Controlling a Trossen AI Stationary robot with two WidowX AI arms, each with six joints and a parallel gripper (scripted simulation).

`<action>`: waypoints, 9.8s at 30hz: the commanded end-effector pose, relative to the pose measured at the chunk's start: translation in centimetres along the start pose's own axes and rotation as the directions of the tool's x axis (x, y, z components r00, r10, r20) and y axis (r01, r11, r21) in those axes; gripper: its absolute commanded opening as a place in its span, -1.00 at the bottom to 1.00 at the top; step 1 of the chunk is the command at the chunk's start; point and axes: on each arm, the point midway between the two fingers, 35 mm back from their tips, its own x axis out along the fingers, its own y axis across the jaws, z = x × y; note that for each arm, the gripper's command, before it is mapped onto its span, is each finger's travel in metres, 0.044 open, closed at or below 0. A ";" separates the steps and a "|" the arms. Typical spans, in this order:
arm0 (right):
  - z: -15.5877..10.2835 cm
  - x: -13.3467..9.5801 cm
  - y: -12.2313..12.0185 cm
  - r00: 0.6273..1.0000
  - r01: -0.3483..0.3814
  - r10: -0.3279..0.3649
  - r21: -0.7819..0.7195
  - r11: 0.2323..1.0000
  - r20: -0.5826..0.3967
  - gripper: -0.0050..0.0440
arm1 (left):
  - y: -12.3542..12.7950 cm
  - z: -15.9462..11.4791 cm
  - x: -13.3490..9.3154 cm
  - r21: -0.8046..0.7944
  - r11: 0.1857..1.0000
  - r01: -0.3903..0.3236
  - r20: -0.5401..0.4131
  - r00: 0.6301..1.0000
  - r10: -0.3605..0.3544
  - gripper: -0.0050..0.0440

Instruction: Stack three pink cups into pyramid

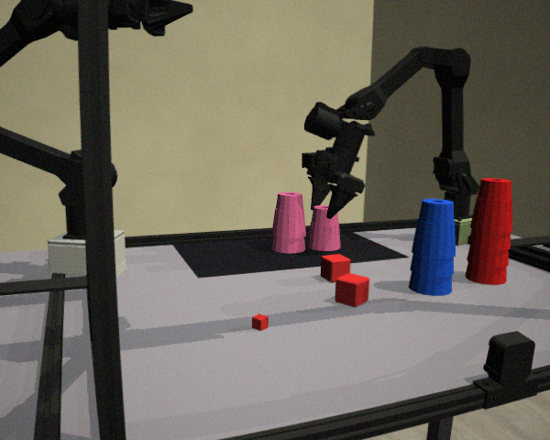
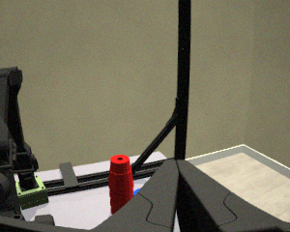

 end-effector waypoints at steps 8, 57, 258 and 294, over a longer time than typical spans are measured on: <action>0.0 0.0 0.0 1.000 0.000 0.000 0.000 1.000 0.000 1.00 | 0.0 0.0 0.0 -0.001 1.000 -0.002 -0.001 1.000 0.002 -0.80; 1.3 -4.7 0.0 1.000 0.000 0.000 0.000 1.000 0.000 1.00 | 0.0 0.0 0.0 -0.001 1.000 -0.002 -0.001 1.000 0.002 -0.80; -9.5 -6.7 -15.4 0.551 -0.739 0.666 -0.076 0.670 0.503 1.00 | 25.7 -30.0 18.4 0.122 0.906 -0.405 -0.867 0.402 0.296 1.00; -9.5 -6.7 -15.4 0.551 -0.739 0.666 -0.076 0.670 0.503 1.00 | 25.7 -31.8 18.3 0.122 0.906 -0.405 -0.867 0.402 0.296 0.36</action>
